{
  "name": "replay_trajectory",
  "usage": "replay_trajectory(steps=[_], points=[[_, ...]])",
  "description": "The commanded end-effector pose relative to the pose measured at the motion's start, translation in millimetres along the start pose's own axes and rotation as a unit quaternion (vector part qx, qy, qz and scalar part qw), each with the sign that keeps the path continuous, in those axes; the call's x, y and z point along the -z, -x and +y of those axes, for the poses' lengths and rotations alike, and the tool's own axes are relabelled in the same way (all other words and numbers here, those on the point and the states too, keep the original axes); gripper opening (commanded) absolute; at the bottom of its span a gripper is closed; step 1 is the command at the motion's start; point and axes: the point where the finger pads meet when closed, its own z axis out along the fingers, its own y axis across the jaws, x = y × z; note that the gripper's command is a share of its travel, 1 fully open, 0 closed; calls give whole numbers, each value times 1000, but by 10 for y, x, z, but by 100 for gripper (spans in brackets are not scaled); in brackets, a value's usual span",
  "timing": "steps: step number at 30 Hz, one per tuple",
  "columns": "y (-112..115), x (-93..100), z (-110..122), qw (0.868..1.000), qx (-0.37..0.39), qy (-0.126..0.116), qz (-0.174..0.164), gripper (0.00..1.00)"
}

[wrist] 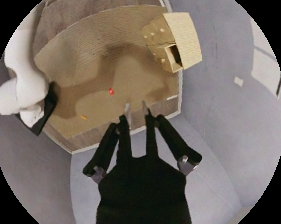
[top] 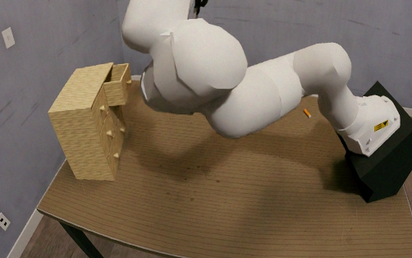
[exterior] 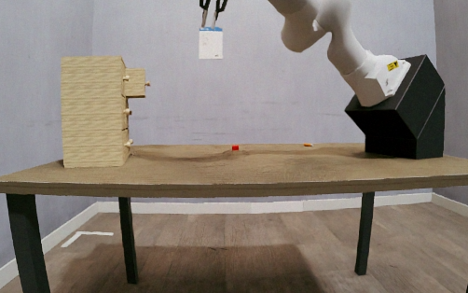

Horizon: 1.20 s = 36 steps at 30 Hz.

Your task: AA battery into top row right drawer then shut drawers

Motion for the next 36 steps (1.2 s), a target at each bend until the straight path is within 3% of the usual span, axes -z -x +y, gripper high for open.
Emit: replay_trajectory(steps=[1,16,36], points=[[55,44,-20,998,60,6,-4,28],[157,202,-39,988,152,27,-14,28],[356,397,-103,958,280,54,-32,28]])
